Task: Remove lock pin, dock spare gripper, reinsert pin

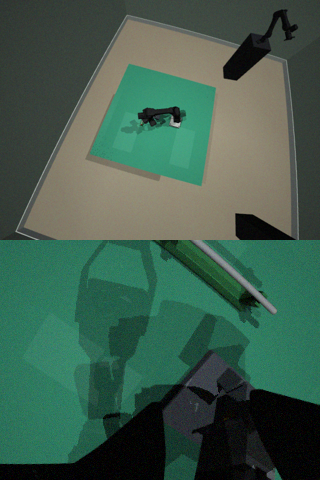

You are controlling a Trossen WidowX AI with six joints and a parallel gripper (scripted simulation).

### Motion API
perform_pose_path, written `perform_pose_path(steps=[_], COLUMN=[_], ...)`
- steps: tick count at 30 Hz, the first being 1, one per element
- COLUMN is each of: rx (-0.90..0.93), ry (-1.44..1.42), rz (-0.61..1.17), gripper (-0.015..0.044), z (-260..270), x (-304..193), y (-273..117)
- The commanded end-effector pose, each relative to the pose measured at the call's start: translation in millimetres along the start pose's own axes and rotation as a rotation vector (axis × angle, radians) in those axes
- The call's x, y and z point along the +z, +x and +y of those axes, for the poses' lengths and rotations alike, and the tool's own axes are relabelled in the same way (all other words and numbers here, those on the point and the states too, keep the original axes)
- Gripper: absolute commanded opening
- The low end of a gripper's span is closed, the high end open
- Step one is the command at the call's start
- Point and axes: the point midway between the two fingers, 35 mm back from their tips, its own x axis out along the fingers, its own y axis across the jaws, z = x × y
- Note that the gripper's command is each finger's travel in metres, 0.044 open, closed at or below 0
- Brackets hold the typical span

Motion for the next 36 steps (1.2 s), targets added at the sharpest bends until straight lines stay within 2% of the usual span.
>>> perform_pose_path(steps=[1,7,19,33,36], rx=[-0.029,-0.019,-0.019,-0.019,-0.019], ry=[-0.524,-0.810,-0.813,-0.813,-0.813], rz=[0.092,0.143,0.144,0.143,0.143], gripper=[0.0180,0.0180,0.0180,0.0180,0.0180], z=[-43.1,-66.4,-66.8,-58.9,-58.4], x=[35.1,52.6,56.1,62.2,62.7], y=[41.7,68.3,71.0,140.1,143.5])
